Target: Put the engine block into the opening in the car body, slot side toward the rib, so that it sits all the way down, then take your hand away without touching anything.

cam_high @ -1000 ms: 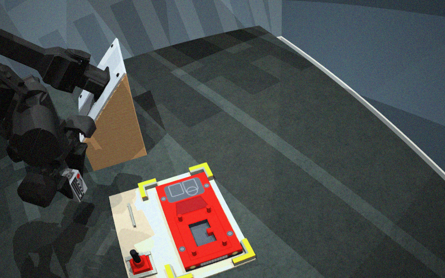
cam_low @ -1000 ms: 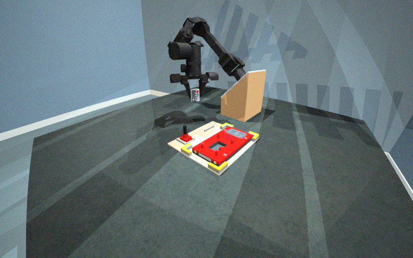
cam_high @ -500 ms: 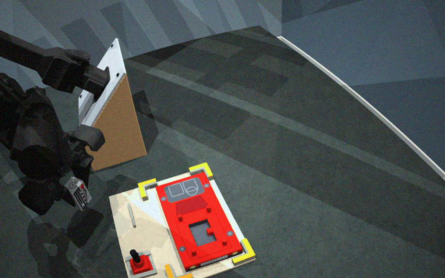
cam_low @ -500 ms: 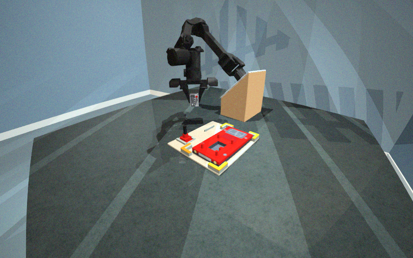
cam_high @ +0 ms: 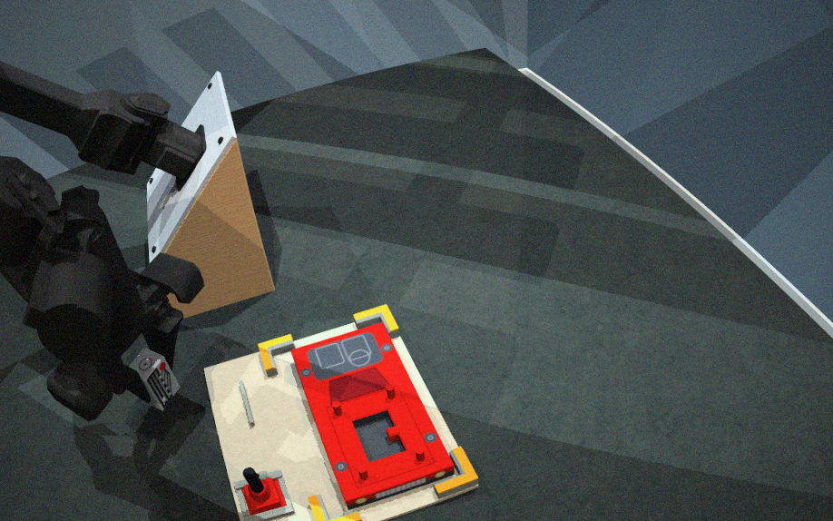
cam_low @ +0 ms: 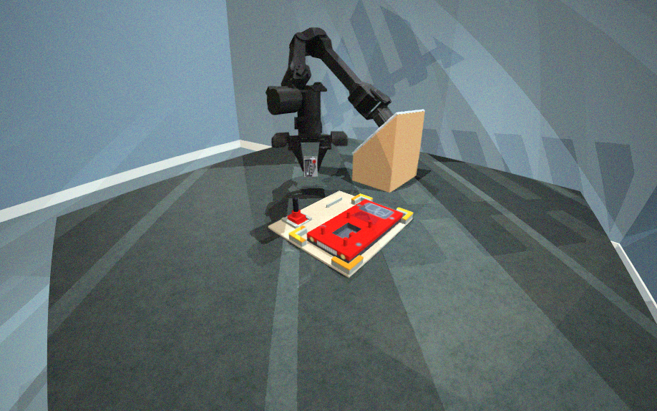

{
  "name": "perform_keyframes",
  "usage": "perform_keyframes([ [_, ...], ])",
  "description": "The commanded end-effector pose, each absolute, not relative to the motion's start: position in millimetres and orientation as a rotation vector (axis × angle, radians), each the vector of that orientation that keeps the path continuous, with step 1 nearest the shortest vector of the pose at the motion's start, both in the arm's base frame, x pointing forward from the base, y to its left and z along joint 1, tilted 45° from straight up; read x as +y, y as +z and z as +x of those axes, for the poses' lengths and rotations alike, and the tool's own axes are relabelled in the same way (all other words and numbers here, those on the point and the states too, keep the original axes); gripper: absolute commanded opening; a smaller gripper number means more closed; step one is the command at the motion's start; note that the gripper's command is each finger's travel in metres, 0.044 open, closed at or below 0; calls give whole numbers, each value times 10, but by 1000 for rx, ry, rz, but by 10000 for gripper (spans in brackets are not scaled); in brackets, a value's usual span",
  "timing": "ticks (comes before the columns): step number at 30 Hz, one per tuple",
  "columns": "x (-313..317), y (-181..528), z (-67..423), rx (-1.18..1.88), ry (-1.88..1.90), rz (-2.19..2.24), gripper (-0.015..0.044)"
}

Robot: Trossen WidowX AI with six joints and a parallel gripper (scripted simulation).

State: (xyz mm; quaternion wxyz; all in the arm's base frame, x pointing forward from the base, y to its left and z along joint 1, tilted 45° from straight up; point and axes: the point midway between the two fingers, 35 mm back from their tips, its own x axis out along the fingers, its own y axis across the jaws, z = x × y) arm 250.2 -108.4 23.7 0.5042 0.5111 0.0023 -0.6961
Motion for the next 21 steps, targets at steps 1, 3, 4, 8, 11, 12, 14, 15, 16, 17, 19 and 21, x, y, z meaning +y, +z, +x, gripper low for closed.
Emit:
perform_keyframes([
  [1,-1136,175,2475,11,-1684,1220,0],
  [3,-1160,150,2475,11,-1684,1220,0],
  [4,-1172,139,2475,11,-1684,1220,0],
  [8,-1222,89,2476,10,-1684,1219,0],
  [11,-1261,50,2477,10,-1684,1219,0],
  [12,-1276,35,2477,10,-1684,1219,0],
  [14,-1296,15,2477,10,-1684,1219,0],
  [15,-1311,0,2478,10,-1684,1219,0],
  [16,-1329,-17,2478,10,-1684,1218,0],
  [17,-1338,-27,2478,10,-1684,1218,0],
  [19,-1365,-53,2479,10,-1684,1218,0],
  [21,-1385,-74,2479,10,-1684,1218,0],
])
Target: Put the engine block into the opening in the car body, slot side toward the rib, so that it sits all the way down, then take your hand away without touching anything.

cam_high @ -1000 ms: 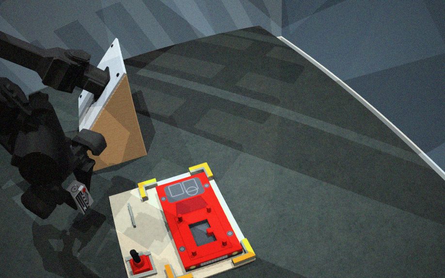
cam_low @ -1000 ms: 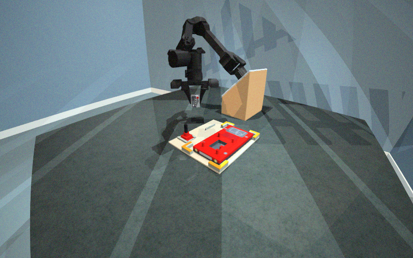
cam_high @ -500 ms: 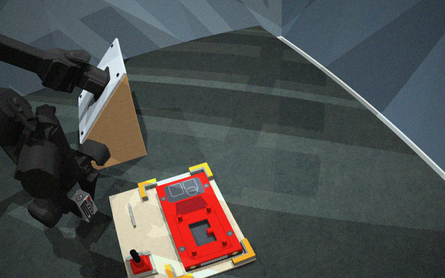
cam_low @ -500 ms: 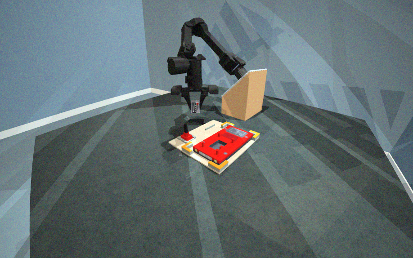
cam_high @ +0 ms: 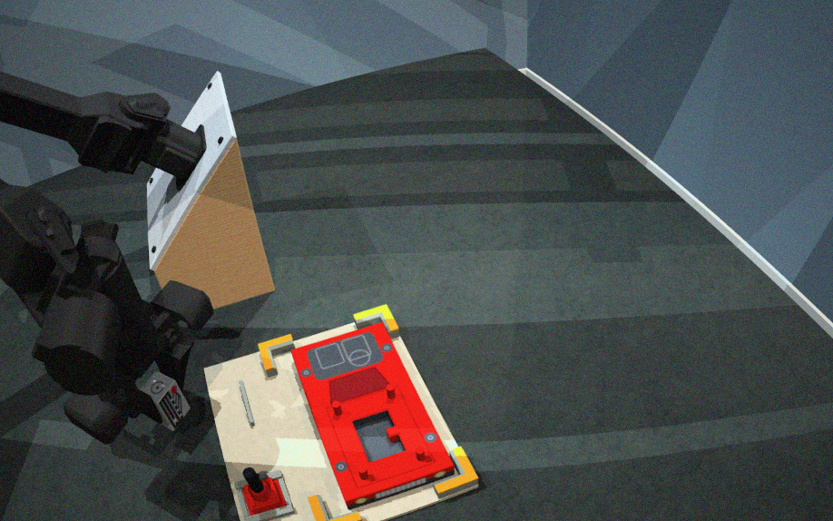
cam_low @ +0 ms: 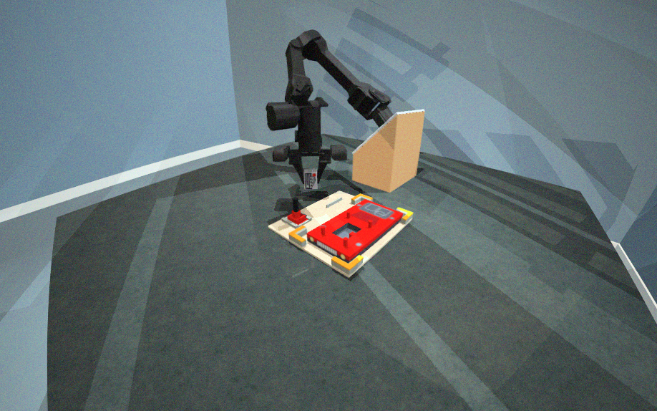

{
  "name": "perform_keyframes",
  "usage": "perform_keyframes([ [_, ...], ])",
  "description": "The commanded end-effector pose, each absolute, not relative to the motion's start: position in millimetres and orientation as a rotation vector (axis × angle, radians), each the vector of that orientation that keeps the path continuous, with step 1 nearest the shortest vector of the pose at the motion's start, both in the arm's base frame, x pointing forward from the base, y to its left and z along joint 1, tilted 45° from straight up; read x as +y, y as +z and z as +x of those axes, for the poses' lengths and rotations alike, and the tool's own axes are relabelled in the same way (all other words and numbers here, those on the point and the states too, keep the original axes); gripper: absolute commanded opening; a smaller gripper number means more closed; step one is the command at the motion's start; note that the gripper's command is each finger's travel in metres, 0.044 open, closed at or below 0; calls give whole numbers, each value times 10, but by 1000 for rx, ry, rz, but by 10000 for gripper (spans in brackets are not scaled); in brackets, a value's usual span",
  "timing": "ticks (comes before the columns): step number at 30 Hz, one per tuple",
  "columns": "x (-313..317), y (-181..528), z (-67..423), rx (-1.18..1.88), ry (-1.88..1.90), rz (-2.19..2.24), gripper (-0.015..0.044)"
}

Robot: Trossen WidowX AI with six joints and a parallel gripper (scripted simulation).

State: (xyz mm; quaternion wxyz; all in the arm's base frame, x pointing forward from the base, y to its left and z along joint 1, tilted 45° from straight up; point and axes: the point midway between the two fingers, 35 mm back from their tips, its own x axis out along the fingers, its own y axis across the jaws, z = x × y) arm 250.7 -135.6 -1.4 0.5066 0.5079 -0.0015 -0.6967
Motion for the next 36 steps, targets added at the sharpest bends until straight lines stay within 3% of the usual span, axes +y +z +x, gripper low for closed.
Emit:
perform_keyframes([
  [1,-1400,-89,2479,10,-1684,1218,0],
  [21,-1587,-275,2481,9,-1685,1216,0],
  [36,-1559,-231,2511,2,-1672,1216,394],
])
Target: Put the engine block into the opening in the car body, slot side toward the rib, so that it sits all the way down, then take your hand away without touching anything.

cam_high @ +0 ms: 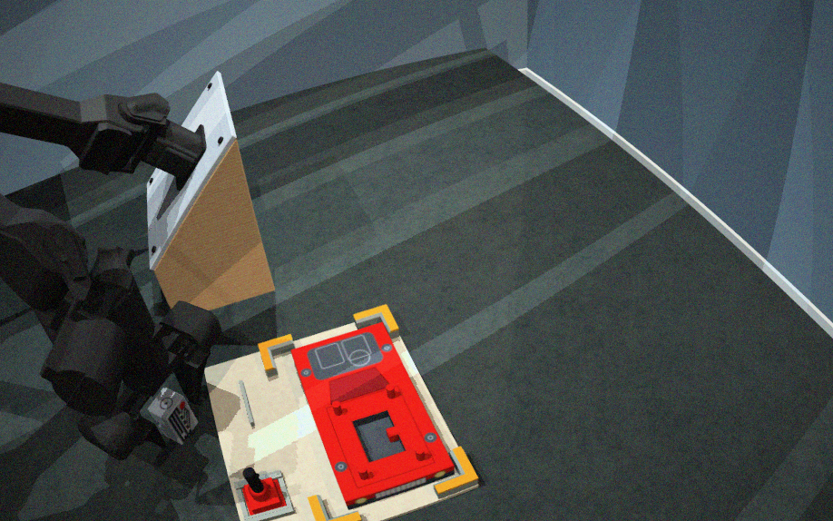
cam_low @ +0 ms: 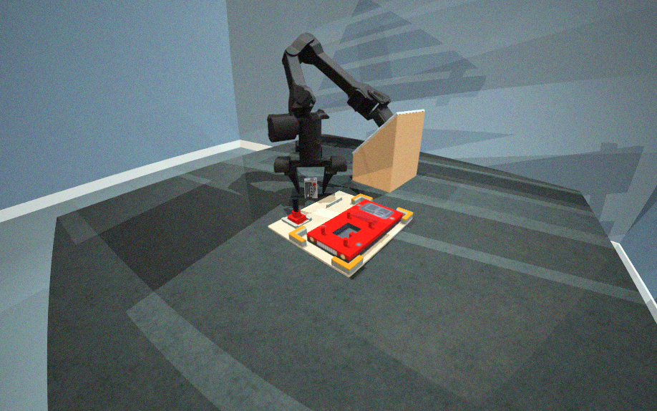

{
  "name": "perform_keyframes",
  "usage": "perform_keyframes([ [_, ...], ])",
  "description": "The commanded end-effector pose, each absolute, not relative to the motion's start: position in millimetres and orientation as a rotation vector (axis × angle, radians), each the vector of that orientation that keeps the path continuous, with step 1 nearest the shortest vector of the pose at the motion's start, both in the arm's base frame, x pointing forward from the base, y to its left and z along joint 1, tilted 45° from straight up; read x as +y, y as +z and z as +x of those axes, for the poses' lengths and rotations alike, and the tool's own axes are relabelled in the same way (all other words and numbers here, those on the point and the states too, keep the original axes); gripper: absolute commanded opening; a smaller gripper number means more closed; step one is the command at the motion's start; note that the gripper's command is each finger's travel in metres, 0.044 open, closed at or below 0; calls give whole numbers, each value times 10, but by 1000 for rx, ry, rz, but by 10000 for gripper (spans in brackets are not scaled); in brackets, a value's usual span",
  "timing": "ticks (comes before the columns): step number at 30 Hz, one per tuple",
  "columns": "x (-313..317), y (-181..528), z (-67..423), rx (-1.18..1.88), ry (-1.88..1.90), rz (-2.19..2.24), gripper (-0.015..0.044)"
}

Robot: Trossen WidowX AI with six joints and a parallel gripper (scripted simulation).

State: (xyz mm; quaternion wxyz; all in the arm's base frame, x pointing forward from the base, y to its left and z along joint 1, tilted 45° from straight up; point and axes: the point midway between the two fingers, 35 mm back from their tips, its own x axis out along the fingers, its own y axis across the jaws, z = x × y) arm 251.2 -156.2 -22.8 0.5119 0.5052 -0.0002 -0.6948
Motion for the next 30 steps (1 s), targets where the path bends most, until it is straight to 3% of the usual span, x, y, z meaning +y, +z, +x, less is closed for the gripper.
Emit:
perform_keyframes([
  [1,-1559,-231,2511,2,-1672,1216,420],
  [2,-1559,-231,2511,2,-1672,1216,440],
  [30,-1255,53,2489,22,-1687,1215,440],
])
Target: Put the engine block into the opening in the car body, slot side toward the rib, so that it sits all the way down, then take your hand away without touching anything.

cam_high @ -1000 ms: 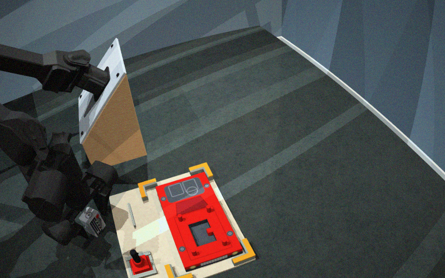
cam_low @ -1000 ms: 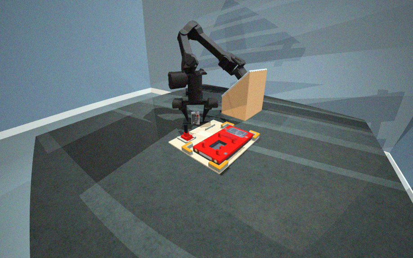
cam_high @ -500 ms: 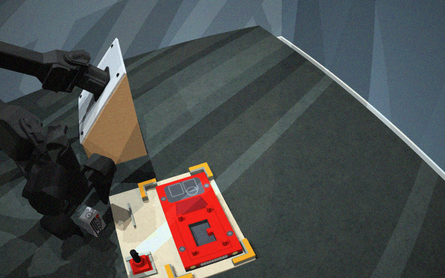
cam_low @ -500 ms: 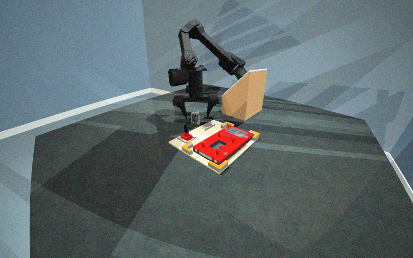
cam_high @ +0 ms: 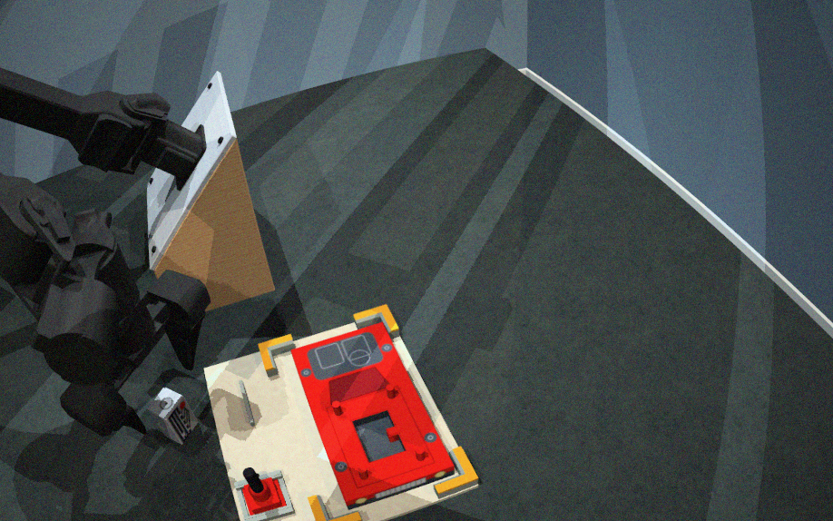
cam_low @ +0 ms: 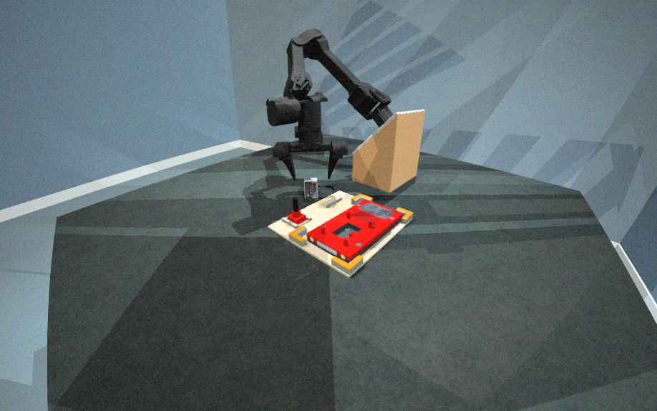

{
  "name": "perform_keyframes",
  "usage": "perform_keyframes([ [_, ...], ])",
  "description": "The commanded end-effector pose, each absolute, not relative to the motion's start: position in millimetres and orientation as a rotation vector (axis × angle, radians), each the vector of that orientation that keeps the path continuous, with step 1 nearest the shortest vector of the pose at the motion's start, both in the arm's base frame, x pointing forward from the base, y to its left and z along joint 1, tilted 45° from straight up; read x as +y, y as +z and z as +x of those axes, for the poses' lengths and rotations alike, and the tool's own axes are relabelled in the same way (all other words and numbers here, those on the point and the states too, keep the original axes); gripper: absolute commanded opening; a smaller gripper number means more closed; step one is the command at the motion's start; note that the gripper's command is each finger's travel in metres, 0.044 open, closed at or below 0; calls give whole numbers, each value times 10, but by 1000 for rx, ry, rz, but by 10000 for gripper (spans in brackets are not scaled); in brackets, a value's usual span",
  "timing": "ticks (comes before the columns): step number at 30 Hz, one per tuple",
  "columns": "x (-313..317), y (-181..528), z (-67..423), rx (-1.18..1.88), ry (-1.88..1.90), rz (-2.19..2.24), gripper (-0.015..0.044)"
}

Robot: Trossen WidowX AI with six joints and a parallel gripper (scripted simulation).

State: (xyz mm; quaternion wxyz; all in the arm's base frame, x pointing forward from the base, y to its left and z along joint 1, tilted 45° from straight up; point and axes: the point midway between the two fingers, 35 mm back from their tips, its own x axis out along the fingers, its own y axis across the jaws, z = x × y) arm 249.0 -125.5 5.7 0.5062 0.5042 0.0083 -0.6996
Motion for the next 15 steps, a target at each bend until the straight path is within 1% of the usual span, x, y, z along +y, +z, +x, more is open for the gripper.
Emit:
perform_keyframes([
  [1,-1255,53,2489,22,-1687,1215,440],
  [7,-1255,53,2489,22,-1687,1215,440],
  [11,-1061,246,2486,13,-1684,1220,440],
  [15,-1044,264,2484,12,-1684,1220,440],
])
